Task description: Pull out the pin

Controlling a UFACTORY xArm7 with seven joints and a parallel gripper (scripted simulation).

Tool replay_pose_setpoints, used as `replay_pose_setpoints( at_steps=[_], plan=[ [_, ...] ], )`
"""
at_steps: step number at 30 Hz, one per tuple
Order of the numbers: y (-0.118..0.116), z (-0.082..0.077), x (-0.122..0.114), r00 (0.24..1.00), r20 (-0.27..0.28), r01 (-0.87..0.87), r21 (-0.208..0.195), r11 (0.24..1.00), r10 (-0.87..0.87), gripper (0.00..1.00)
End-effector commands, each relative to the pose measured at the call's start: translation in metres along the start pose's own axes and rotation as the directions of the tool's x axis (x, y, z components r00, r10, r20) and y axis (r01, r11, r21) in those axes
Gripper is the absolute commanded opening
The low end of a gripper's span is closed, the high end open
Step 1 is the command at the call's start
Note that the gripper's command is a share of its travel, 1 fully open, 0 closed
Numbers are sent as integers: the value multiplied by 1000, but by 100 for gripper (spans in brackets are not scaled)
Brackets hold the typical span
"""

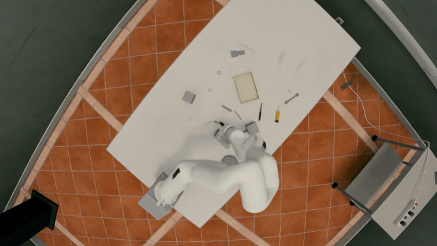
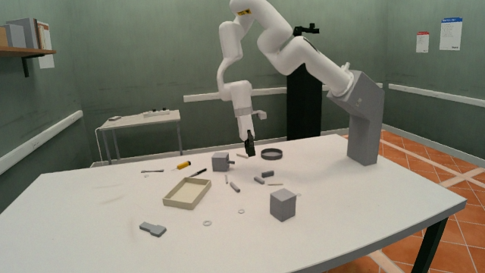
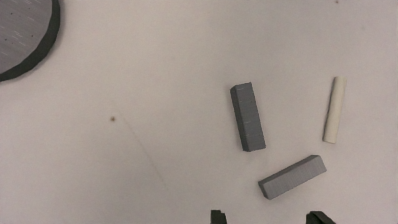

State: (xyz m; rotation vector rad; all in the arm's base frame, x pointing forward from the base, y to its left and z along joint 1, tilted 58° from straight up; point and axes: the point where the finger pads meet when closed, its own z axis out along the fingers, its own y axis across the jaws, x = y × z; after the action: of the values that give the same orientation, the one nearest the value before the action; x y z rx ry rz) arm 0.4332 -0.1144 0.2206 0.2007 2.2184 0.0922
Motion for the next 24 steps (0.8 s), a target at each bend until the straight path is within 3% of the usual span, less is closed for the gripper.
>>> replay_pose_setpoints(
  at_steps=[1, 24],
  plan=[
    [-1, 0, 1, 1000, -2, -2, 0, 1000, 2, 47],
    [-3, 1, 6, 1000, -16, -12, -1, 1000, 12, 47]
  ],
)
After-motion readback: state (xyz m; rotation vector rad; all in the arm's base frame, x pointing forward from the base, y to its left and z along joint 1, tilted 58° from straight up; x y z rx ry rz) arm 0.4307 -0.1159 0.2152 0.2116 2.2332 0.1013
